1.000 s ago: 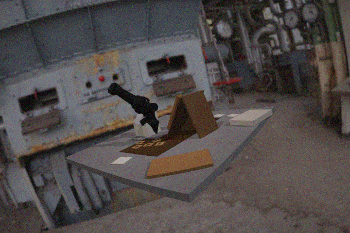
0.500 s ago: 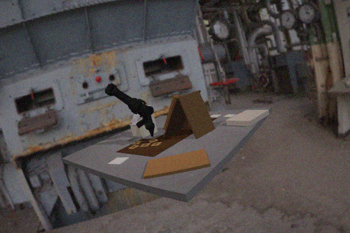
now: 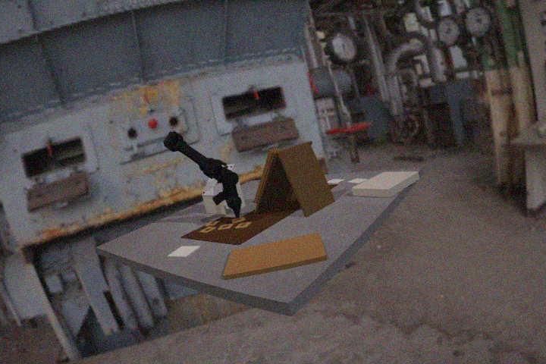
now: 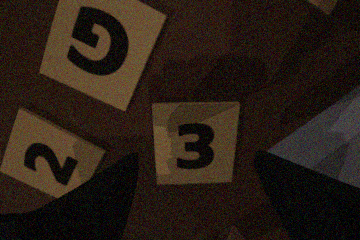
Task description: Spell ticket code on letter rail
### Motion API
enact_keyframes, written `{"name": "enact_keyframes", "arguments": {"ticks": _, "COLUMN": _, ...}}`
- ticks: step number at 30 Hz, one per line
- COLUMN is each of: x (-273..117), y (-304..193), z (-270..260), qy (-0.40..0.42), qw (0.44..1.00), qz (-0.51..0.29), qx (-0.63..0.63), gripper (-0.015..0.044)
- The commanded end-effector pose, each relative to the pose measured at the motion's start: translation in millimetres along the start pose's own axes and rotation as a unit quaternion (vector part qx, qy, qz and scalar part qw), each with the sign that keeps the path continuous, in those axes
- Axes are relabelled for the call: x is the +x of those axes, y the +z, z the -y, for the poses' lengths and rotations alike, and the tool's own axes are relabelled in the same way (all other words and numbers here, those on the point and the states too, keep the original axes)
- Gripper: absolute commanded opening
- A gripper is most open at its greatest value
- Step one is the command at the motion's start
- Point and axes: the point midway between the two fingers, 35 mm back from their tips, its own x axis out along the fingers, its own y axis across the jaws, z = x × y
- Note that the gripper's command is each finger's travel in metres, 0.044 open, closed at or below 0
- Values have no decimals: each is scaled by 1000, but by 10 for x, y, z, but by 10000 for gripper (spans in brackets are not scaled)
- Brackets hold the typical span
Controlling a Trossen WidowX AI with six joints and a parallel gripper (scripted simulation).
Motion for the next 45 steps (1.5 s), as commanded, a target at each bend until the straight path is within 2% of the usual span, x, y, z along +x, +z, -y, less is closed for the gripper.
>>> {"name": "enact_keyframes", "arguments": {"ticks": 1, "x": 13, "y": -10, "z": 9, "qy": -2, "qw": 1000, "qz": -1, "qx": -5, "gripper": 340}}
{"name": "enact_keyframes", "arguments": {"ticks": 18, "x": 198, "y": -9, "z": 11, "qy": -2, "qw": 1000, "qz": -1, "qx": -5, "gripper": 340}}
{"name": "enact_keyframes", "arguments": {"ticks": 37, "x": 201, "y": -9, "z": 11, "qy": -2, "qw": 1000, "qz": -1, "qx": -5, "gripper": 340}}
{"name": "enact_keyframes", "arguments": {"ticks": 38, "x": 201, "y": -9, "z": 10, "qy": -2, "qw": 1000, "qz": -1, "qx": -5, "gripper": 314}}
{"name": "enact_keyframes", "arguments": {"ticks": 45, "x": 201, "y": -9, "z": 10, "qy": -2, "qw": 1000, "qz": -1, "qx": -5, "gripper": 267}}
